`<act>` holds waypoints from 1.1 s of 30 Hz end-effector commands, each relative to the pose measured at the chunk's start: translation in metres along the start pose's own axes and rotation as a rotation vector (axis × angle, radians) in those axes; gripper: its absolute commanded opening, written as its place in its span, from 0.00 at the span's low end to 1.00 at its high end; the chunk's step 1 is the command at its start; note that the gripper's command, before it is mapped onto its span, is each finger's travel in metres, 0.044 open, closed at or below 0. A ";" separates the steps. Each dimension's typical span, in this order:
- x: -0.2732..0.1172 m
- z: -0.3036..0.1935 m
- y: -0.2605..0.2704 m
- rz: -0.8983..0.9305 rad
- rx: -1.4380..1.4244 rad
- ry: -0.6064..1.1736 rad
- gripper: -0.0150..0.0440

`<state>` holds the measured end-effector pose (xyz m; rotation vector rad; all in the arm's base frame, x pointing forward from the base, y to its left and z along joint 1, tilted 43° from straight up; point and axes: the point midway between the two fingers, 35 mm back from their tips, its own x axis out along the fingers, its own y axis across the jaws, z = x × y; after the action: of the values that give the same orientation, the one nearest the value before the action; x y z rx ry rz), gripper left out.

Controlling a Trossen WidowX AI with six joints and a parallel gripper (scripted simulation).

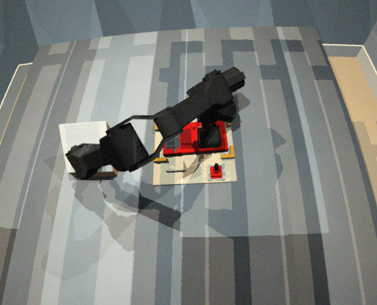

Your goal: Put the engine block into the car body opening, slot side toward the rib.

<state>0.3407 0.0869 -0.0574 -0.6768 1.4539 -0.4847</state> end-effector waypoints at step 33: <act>-0.014 -0.001 -0.001 -0.002 -0.004 0.000 0.78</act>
<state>0.3375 0.0942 -0.0472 -0.6895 1.4571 -0.4835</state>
